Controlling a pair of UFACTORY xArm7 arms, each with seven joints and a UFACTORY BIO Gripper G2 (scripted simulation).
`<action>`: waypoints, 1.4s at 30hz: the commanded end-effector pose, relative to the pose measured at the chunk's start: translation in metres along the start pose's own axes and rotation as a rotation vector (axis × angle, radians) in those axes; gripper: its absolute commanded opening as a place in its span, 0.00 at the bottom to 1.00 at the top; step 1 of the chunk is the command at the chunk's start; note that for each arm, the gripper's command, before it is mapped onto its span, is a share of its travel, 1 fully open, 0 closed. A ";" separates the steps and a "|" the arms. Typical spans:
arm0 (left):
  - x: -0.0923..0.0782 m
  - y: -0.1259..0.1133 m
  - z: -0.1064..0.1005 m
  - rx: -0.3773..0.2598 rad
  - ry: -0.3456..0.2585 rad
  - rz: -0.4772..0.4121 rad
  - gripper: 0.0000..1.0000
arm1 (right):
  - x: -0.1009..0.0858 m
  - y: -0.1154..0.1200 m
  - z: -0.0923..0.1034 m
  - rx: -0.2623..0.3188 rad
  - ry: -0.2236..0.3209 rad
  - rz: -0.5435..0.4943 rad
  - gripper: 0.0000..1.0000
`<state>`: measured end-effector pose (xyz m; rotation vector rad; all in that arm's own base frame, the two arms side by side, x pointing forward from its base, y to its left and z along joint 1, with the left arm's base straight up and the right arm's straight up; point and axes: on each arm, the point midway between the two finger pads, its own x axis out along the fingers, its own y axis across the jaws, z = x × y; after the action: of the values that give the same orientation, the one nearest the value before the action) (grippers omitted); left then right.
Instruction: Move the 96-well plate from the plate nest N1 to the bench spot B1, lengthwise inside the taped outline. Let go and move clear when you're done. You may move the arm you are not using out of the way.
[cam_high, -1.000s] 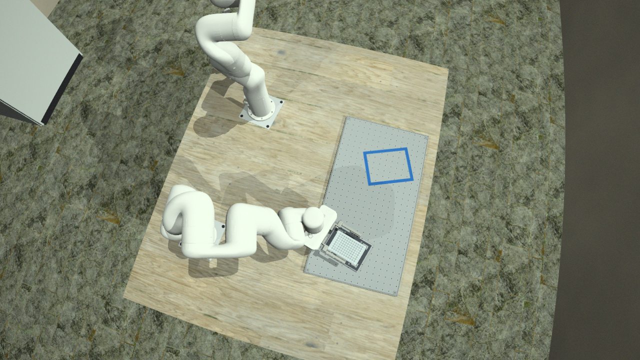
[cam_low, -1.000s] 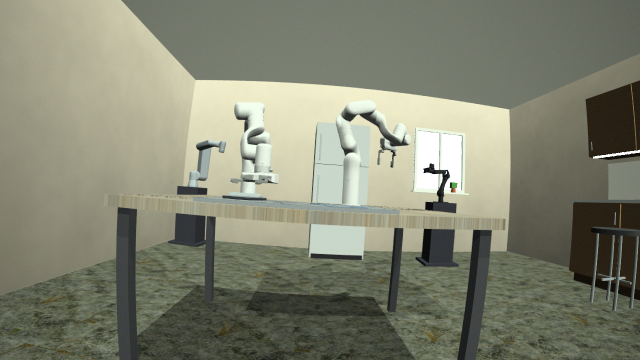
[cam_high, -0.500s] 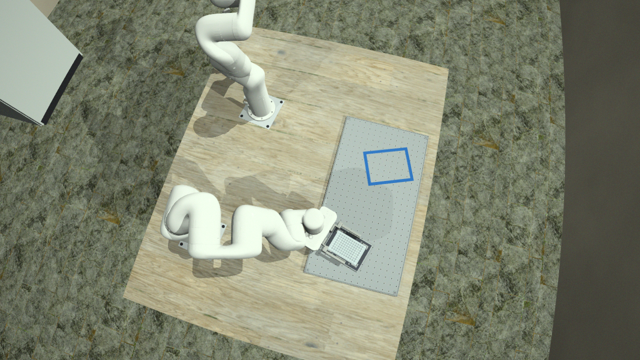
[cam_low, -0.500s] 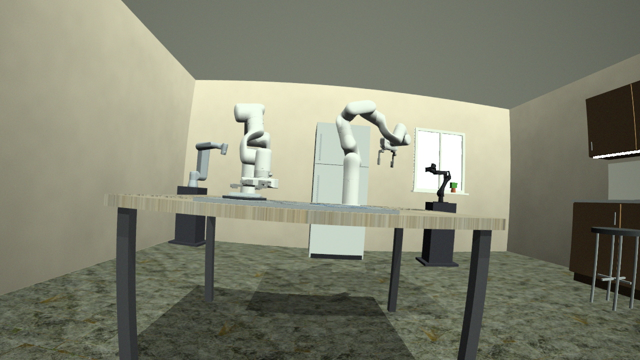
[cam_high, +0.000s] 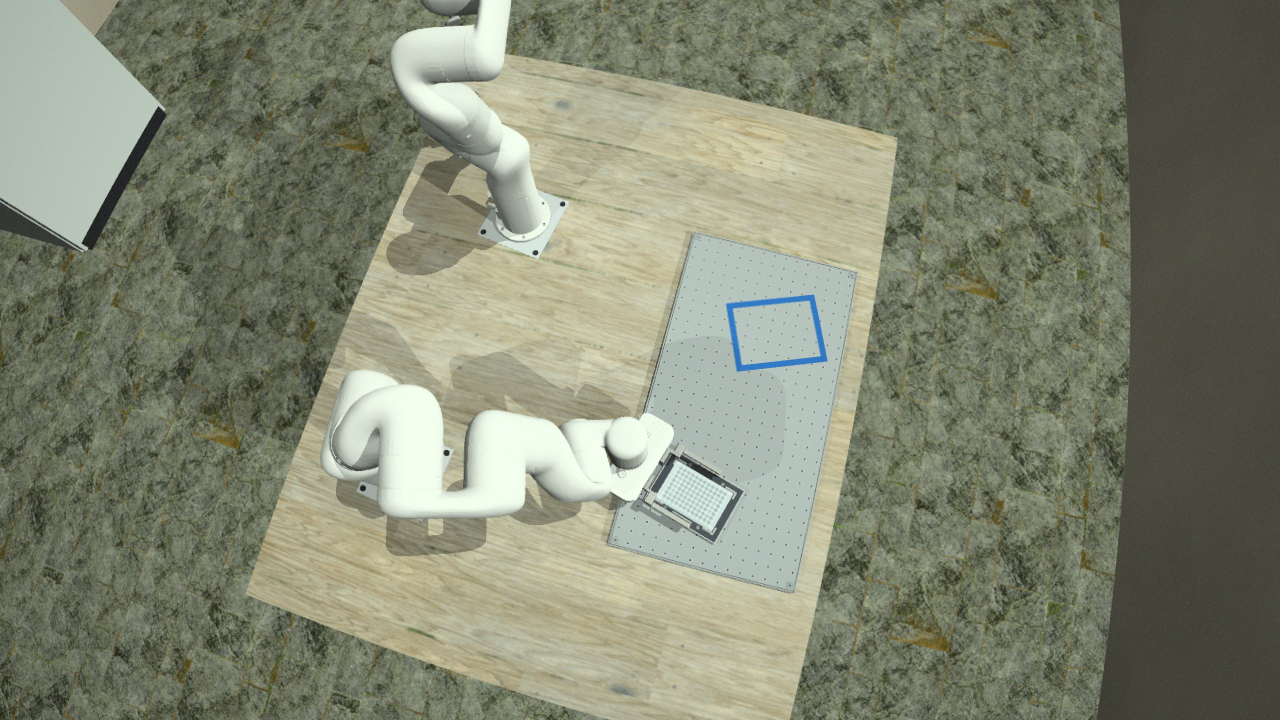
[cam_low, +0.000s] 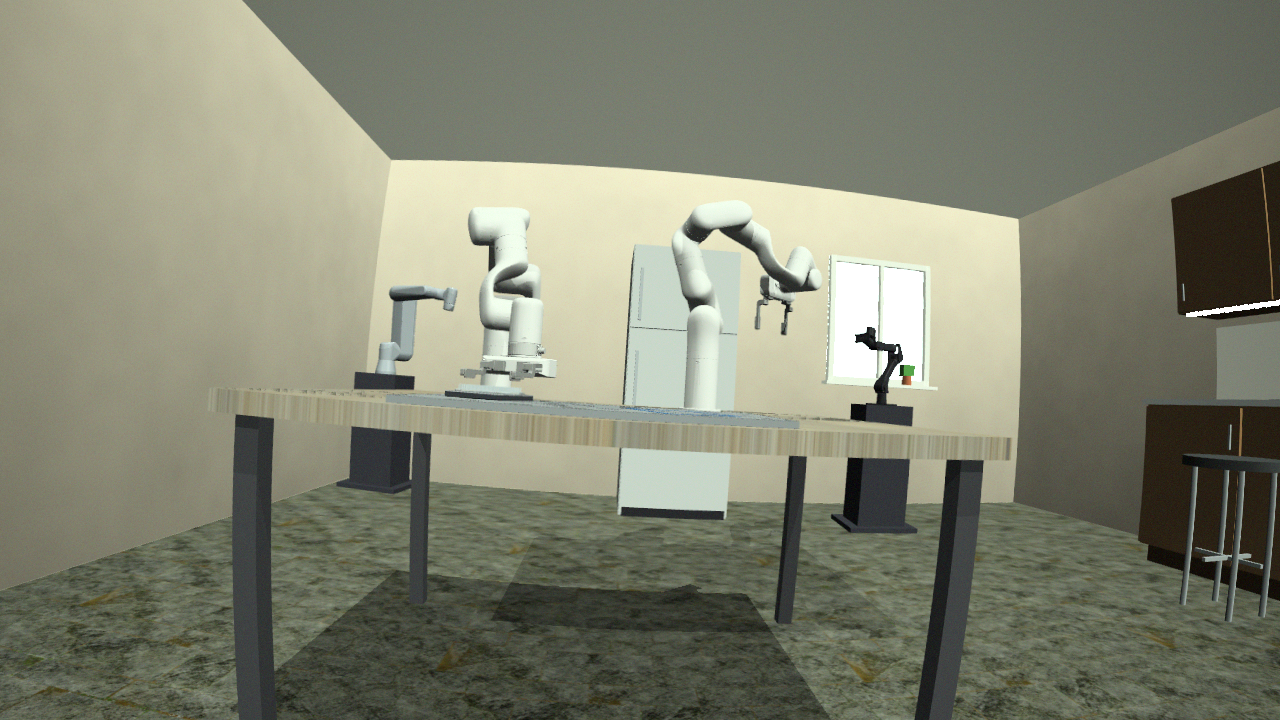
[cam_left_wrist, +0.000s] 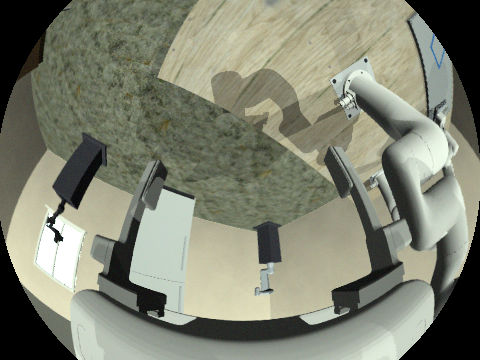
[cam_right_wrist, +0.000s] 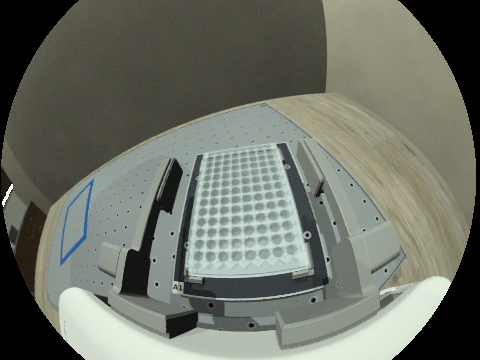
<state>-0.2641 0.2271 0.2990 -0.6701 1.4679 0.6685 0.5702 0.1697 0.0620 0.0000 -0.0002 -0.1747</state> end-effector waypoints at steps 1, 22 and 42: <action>-0.001 0.001 0.000 0.000 -0.001 0.003 1.00 | 0.001 0.001 -0.001 0.002 -0.003 0.000 0.37; -0.001 0.001 0.000 0.000 -0.001 0.003 1.00 | 0.001 0.001 -0.013 0.002 -0.003 0.000 0.37; -0.001 0.001 0.000 0.000 -0.001 0.003 1.00 | 0.001 0.001 -0.018 0.002 -0.003 0.000 0.37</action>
<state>-0.2641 0.2271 0.2990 -0.6701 1.4679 0.6685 0.5701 0.1696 0.0422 -0.0001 0.0002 -0.1747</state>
